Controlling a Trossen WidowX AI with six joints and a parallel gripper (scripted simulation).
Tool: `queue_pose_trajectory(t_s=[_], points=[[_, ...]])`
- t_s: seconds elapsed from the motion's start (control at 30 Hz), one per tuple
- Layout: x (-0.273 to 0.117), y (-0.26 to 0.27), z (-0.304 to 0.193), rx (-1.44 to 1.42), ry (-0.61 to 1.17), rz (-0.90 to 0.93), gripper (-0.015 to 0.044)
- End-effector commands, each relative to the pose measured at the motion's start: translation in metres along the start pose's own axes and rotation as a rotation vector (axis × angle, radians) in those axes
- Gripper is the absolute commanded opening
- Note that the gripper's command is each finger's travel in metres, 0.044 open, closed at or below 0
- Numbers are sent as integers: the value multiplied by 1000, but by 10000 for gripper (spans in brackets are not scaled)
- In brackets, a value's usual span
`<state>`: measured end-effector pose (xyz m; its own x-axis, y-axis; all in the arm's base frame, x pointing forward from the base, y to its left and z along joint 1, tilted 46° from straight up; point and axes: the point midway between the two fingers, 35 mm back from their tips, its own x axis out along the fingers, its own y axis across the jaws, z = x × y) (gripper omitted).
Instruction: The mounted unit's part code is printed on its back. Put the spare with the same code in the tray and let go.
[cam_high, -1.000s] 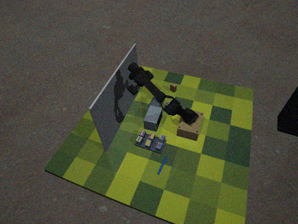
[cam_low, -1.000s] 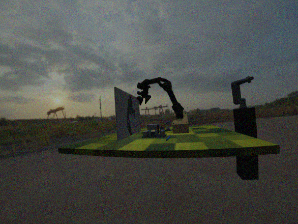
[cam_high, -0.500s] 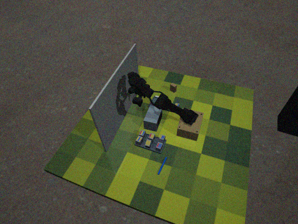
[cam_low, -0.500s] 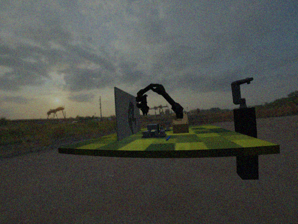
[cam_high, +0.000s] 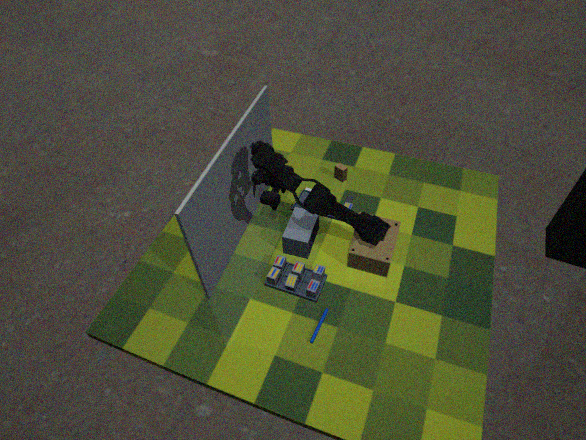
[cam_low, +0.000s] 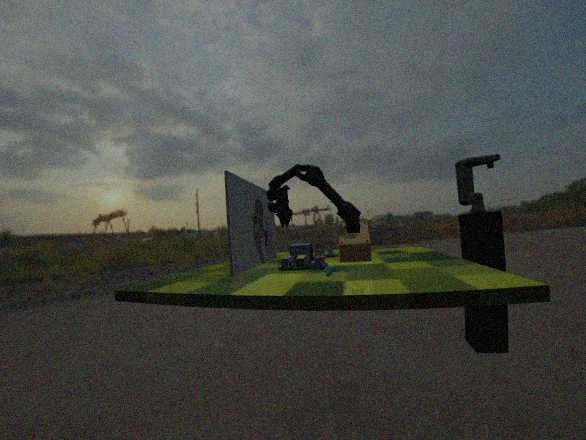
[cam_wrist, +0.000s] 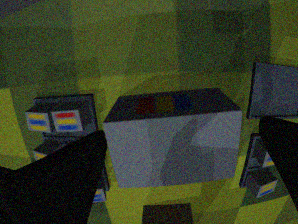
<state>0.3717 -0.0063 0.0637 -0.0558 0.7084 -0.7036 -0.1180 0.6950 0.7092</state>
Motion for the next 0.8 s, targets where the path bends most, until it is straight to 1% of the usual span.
queue_pose_trajectory(t_s=[0.0,0.07,0.1,0.3,0.57,0.6,0.77], points=[[-1,1,1,-6,-2,3,440],[0,3,1,-28,-2,2,440],[3,10,1,-96,-2,0,440],[36,89,-15,-886,0,-10,440],[60,144,-43,-1507,-9,7,440],[61,147,-45,-1544,-10,9,440],[62,148,-45,-1550,-11,9,440]])
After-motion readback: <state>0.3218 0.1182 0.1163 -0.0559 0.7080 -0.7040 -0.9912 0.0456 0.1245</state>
